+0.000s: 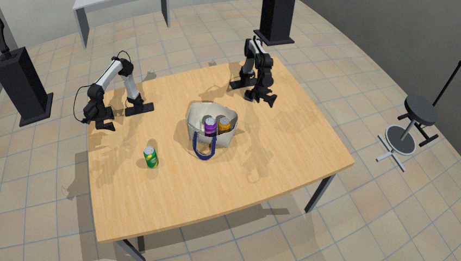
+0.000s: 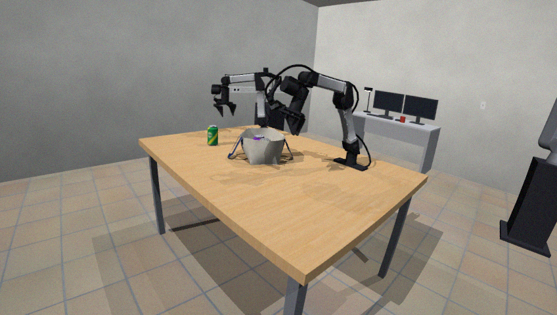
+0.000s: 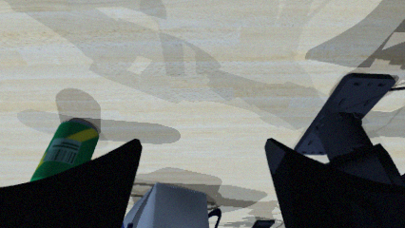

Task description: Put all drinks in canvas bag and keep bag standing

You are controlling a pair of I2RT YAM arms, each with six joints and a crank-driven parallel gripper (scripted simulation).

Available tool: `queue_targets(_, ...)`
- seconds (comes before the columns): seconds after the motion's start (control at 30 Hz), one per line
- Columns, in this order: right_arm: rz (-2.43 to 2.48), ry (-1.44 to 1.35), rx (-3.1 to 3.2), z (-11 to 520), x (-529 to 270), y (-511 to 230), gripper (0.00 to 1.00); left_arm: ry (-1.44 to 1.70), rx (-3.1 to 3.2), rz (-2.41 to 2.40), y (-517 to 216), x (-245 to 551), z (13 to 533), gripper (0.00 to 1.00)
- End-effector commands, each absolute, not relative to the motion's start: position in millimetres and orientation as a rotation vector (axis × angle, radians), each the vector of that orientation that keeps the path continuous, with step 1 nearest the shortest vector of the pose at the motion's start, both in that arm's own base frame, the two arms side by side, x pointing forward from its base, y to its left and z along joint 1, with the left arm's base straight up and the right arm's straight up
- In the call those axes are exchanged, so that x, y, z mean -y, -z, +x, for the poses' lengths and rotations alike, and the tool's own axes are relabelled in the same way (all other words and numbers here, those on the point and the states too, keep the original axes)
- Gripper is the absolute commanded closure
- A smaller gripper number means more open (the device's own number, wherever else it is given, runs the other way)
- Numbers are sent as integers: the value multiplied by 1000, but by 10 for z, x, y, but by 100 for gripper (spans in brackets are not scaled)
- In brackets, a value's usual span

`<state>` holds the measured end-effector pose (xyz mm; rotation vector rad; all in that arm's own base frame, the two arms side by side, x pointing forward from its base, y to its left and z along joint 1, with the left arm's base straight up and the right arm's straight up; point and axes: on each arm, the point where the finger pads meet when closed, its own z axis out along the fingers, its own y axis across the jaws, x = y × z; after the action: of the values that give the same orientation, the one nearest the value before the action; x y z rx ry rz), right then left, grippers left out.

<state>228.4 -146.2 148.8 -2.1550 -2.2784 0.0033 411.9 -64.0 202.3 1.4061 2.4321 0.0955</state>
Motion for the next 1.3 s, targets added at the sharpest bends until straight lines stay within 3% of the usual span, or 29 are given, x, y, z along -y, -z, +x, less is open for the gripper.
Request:
queue_targets(0.0,-2213,-24,2316,2314,1522,-1594,0,-174,-2331,1560,-2173,305,3963,9)
queue_targets(0.13,-2213,-24,2316,2314,1522,-1594,0,-196,-2280,1627,-2146,63,3984,9)
queue_targets(0.53,-2213,-24,2316,2314,1522,-1594,0,-162,-2289,2028,-1889,-1070,3069,9)
queue_targets(0.67,-2213,-24,2316,2314,1522,-1594,0,-142,-2246,2070,-1837,-1165,2991,9)
queue_targets(0.97,-2213,-24,2316,2314,1522,-1594,0,8,-2217,2238,-1627,-1542,2206,9)
queue_targets(1.27,-2213,-24,2316,2314,1522,-1594,0,-13,-2257,2224,-1699,-1645,2197,9)
